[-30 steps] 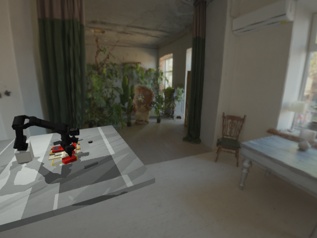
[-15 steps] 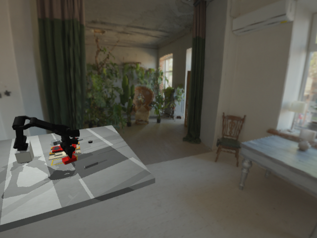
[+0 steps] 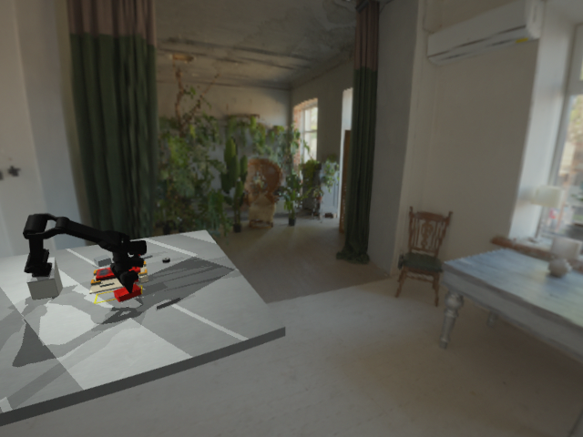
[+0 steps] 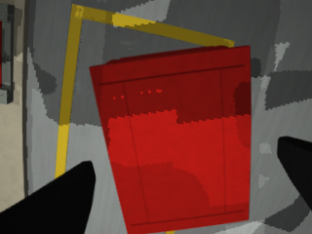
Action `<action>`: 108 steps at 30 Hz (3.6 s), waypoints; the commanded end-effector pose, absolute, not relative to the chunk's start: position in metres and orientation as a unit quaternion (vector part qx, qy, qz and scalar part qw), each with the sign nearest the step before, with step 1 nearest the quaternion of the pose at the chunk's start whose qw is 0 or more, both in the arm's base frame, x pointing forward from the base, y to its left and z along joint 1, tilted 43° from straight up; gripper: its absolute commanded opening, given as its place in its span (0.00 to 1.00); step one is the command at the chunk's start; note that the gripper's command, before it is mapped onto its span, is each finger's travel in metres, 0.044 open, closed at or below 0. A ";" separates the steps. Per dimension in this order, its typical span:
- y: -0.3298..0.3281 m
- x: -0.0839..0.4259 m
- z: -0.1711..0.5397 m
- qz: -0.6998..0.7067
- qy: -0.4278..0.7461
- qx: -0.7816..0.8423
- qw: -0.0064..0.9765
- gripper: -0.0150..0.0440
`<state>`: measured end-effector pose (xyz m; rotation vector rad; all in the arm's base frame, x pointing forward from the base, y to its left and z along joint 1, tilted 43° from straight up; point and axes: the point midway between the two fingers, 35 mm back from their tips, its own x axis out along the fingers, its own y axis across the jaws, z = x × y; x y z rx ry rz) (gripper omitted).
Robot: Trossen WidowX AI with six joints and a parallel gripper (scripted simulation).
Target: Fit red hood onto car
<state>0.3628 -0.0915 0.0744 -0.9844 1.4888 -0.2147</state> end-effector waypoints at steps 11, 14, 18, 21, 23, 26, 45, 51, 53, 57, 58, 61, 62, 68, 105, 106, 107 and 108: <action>-0.095 0.362 0.068 -0.090 0.650 -0.429 0.621 1.00; -0.096 0.363 0.067 -0.090 0.650 -0.429 0.621 1.00; -0.098 0.363 0.066 -0.090 0.650 -0.429 0.621 1.00; -0.099 0.363 0.065 -0.090 0.650 -0.429 0.621 1.00; -0.099 0.363 0.064 -0.090 0.650 -0.429 0.621 1.00; -0.100 0.363 0.063 -0.090 0.650 -0.429 0.621 1.00; -0.104 0.365 0.061 -0.094 0.648 -0.429 0.622 0.86; -0.104 0.365 0.061 -0.094 0.648 -0.429 0.622 0.79; -0.104 0.365 0.061 -0.094 0.648 -0.429 0.622 0.76; -0.103 0.365 0.061 -0.093 0.648 -0.429 0.622 0.62; -0.102 0.365 0.062 -0.093 0.648 -0.429 0.622 0.58; -0.099 0.364 0.066 -0.093 0.648 -0.429 0.622 0.44; -0.098 0.364 0.067 -0.093 0.648 -0.429 0.622 0.40; -0.087 0.362 0.079 -0.093 0.648 -0.429 0.622 0.25; 0.006 0.356 0.091 -0.096 0.649 -0.403 0.639 0.25; 0.011 0.356 0.087 -0.098 0.648 -0.400 0.640 0.25; 0.016 0.357 0.083 -0.100 0.648 -0.397 0.642 0.25; 0.021 0.357 0.079 -0.102 0.648 -0.394 0.644 0.25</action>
